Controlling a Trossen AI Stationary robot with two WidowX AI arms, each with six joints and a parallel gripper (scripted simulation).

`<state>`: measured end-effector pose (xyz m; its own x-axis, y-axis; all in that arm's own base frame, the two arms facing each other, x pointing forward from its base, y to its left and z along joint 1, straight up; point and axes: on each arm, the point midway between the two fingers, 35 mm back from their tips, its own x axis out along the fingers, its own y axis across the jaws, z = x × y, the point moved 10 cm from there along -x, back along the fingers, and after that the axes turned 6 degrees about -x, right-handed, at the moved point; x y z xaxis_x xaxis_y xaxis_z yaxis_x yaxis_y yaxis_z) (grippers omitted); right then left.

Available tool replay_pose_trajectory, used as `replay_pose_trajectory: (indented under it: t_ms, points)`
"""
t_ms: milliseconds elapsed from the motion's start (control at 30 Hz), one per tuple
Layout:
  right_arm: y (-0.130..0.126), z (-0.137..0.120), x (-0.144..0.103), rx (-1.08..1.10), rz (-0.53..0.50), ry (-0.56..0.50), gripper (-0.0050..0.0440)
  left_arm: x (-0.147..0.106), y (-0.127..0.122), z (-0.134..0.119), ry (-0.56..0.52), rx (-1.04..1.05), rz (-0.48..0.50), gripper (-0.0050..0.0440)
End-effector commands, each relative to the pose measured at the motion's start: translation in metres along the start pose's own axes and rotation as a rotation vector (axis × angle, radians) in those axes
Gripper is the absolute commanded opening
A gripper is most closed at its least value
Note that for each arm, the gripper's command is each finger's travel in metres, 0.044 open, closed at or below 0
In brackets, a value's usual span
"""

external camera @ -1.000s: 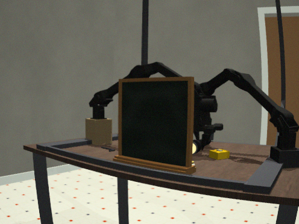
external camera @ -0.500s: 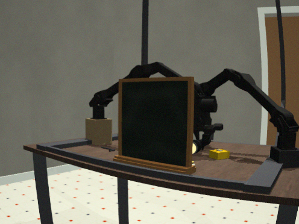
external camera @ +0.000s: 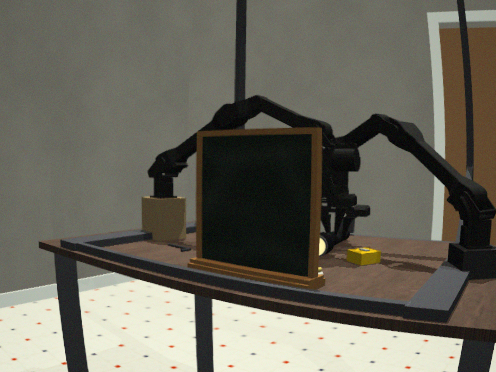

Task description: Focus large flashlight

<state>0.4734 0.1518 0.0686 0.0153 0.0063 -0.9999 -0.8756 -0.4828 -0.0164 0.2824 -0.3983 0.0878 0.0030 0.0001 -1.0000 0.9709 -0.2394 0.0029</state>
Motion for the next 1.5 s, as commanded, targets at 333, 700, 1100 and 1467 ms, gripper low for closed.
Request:
replay_pose_trajectory:
  t_ms: [333,700,1100,1467]
  points:
    - [-0.003,-0.001,-0.030,-0.002,-0.052,0.013,0.0440,-0.013,0.001,0.001,-0.024,0.000,0.022,0.0131]
    - [-0.002,-0.001,-0.028,-0.002,-0.047,0.012,0.0440,-0.013,0.001,0.001,-0.024,0.000,0.022,0.0131]
    - [0.011,0.000,-0.025,-0.006,-0.171,0.018,0.0440,-0.013,0.001,0.001,-0.024,0.000,0.022,0.0131]
    - [0.027,0.001,-0.021,-0.009,-0.273,0.029,0.0440,-0.013,0.001,0.001,-0.024,0.000,0.022,0.0131]
